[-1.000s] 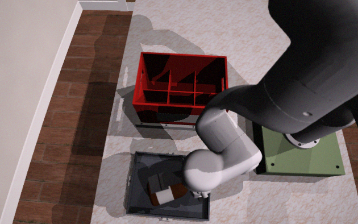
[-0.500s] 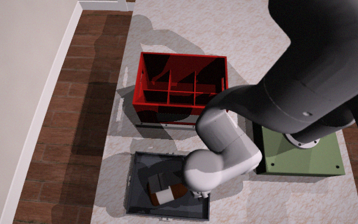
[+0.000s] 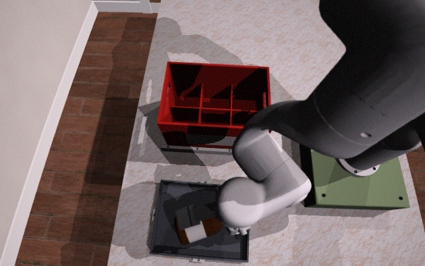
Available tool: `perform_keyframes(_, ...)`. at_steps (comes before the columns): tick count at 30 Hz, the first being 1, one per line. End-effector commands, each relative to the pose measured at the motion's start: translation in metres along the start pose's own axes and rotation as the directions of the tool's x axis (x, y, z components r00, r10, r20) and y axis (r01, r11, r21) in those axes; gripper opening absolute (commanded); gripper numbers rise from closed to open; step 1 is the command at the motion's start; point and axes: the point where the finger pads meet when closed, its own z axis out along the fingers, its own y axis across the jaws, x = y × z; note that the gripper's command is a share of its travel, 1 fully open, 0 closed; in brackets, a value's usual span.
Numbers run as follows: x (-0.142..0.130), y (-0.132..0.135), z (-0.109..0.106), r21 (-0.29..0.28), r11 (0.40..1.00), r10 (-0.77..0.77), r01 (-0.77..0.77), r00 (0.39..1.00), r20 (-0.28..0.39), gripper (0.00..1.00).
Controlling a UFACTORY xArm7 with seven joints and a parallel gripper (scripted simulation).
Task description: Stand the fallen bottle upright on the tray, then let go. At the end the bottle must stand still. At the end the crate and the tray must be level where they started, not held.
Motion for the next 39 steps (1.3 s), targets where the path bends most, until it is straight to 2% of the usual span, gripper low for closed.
perform_keyframes(1, 0.002, 0.0, -0.002, 0.0, 1.0, 0.0, 0.0, 1.0, -0.004, 0.0)
perform_keyframes(21, 0.002, 0.0, -0.01, 0.0, 1.0, 0.0, 0.0, 1.0, -0.004, 0.0)
perform_keyframes(39, 0.002, 0.0, -0.027, 0.0, 1.0, 0.0, 0.0, 1.0, -0.004, 0.0)
